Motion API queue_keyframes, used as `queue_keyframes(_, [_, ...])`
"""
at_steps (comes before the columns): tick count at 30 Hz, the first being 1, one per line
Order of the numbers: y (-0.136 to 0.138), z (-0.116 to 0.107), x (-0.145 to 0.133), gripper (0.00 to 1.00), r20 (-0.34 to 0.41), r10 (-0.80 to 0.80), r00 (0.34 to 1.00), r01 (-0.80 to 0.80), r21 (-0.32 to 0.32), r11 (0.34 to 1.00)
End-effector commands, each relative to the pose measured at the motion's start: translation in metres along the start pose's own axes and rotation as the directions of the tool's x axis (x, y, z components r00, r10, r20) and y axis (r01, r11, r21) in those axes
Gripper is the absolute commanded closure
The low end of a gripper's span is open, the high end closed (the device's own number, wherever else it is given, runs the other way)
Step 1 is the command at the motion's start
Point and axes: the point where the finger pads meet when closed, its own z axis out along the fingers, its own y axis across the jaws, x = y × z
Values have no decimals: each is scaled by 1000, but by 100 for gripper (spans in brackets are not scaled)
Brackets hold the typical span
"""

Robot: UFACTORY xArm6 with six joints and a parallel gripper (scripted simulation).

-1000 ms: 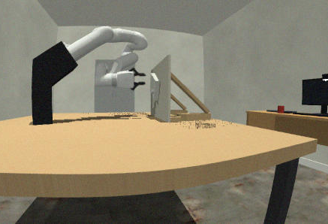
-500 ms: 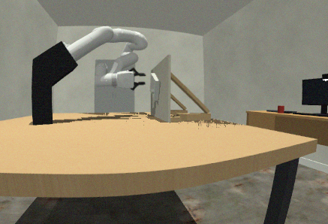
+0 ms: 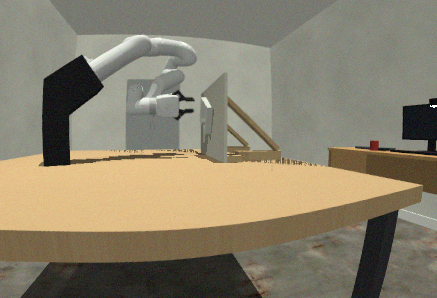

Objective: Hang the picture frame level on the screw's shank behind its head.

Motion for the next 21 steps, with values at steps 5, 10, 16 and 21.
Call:
queue_keyframes(5, [0,0,0,50,0,0,1000,0,0,1000])
queue_keyframes(10, [0,1,0,50,0,0,1000,0,0,1000])
queue_keyframes(16, [0,3,0,50,0,0,1000,0,0,1000])
queue_keyframes(21, [0,7,0,50,0,0,1000,0,0,1000])
